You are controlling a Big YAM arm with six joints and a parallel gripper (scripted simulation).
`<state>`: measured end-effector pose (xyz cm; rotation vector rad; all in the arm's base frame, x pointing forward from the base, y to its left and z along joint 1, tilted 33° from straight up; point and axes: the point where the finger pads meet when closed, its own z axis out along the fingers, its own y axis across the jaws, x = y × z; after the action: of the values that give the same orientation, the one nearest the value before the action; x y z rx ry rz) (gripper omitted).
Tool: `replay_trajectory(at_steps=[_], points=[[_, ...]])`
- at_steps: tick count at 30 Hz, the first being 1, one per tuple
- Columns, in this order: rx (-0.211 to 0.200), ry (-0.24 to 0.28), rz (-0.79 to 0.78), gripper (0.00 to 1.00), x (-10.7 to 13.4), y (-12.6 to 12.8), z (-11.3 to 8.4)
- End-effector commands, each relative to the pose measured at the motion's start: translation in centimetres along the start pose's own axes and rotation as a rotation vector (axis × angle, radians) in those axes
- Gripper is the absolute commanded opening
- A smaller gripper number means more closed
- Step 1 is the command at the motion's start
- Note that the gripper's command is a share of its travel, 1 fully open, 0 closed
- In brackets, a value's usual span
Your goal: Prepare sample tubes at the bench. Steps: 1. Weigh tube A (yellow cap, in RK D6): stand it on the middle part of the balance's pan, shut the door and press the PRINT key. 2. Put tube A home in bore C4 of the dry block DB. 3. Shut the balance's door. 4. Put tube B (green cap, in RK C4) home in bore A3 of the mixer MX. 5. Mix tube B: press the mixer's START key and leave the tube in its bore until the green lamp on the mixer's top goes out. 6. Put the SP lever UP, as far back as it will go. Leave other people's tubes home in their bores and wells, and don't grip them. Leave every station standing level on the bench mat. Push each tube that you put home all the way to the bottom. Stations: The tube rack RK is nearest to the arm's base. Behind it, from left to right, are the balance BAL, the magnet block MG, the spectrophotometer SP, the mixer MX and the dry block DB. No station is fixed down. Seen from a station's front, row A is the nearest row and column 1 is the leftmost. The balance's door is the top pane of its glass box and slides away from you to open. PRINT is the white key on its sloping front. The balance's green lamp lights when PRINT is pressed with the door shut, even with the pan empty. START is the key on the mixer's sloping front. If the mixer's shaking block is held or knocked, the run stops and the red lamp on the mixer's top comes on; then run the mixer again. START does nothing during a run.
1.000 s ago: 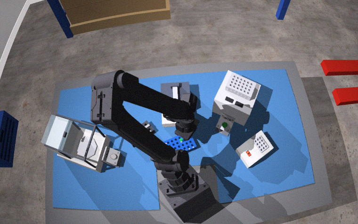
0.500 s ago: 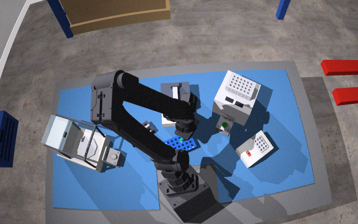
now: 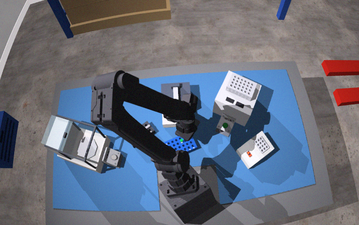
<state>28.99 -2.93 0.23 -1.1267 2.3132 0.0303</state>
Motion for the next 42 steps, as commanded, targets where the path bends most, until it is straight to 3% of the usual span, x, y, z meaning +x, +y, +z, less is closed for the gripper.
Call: replay_trajectory(at_steps=[1,15,16,42], points=[[0.017,-0.007,-0.001,0.09,-0.36,-0.64,-0.12],[0.017,-0.007,-0.001,0.09,-0.36,-0.64,-0.12],[0.010,-0.008,0.001,0.36,-0.40,-0.22,0.21],[0.017,-0.007,-0.001,0.36,-0.35,-0.64,-0.08]])
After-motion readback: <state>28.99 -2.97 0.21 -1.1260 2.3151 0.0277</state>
